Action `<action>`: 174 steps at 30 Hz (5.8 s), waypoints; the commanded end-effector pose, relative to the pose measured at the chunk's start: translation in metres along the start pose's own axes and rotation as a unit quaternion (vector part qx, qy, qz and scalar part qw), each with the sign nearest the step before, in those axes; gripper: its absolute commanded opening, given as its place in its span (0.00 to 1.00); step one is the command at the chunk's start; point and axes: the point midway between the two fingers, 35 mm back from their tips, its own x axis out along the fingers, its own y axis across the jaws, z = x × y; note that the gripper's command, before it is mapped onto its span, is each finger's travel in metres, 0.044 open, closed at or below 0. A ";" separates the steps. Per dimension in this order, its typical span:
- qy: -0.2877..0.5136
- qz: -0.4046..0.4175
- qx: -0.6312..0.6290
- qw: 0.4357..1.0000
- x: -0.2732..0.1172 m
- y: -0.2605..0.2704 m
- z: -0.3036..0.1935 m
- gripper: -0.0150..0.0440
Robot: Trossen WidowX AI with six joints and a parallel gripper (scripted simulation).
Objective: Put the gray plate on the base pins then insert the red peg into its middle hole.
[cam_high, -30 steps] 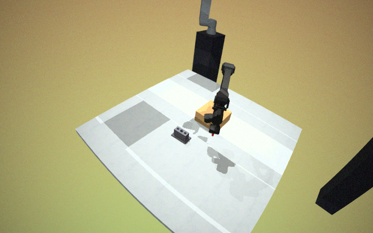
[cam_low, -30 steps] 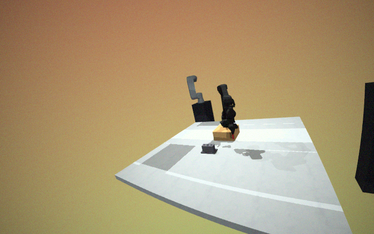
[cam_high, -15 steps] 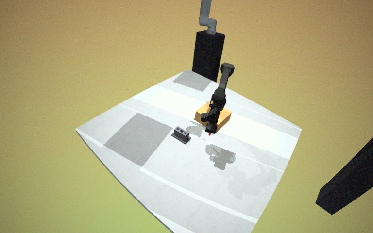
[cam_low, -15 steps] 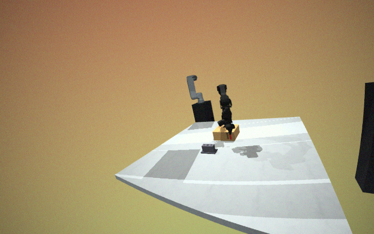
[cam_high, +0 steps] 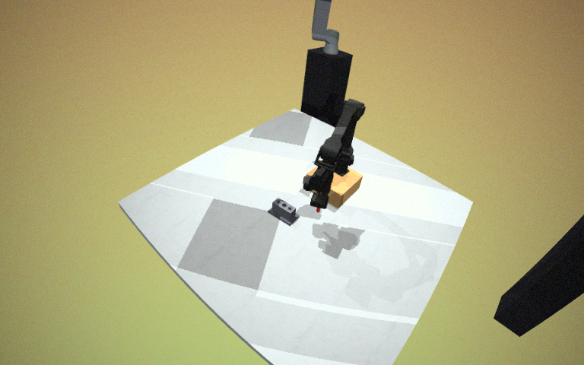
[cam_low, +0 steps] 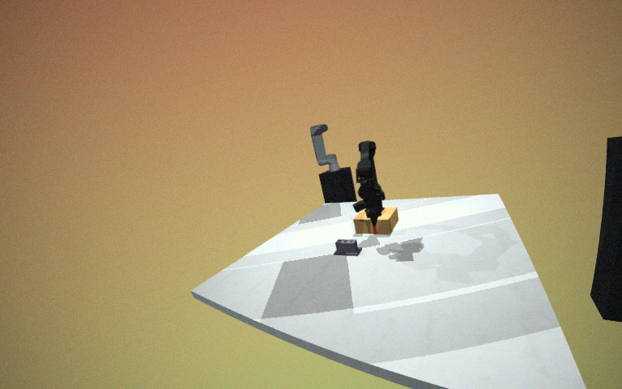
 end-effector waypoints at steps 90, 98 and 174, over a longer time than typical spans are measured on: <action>-0.006 0.001 -0.004 1.000 -0.001 -0.006 0.145 0.25; -0.006 0.001 -0.004 1.000 -0.001 -0.006 0.146 0.25; -0.004 0.002 -0.003 1.000 0.011 -0.007 0.144 0.51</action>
